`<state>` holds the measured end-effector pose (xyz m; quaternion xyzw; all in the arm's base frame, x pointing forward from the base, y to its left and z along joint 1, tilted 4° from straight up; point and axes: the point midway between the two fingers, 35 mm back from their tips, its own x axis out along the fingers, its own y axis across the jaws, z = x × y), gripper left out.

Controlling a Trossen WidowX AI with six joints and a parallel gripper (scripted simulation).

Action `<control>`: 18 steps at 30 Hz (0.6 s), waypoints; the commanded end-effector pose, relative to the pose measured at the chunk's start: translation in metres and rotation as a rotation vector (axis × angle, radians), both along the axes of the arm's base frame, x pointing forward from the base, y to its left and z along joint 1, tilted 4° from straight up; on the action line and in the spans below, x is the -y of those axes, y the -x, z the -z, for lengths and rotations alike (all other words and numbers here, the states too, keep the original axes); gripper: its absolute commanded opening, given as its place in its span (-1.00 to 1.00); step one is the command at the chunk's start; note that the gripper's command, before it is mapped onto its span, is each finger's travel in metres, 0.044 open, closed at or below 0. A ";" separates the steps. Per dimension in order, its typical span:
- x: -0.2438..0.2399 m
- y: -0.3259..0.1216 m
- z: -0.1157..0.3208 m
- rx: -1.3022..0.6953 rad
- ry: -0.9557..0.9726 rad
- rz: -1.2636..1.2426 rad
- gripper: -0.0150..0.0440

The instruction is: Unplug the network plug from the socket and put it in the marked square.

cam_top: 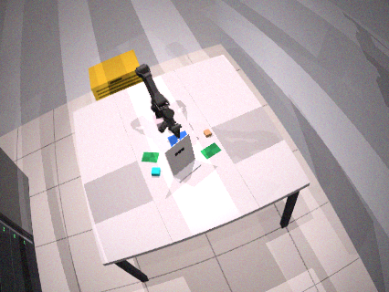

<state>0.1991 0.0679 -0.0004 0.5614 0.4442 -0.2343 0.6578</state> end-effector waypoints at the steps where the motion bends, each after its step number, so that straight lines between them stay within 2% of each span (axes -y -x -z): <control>1: 0.000 0.001 -0.003 0.002 -0.001 -0.003 0.04; 18: 0.002 0.005 -0.011 0.002 -0.001 -0.002 0.04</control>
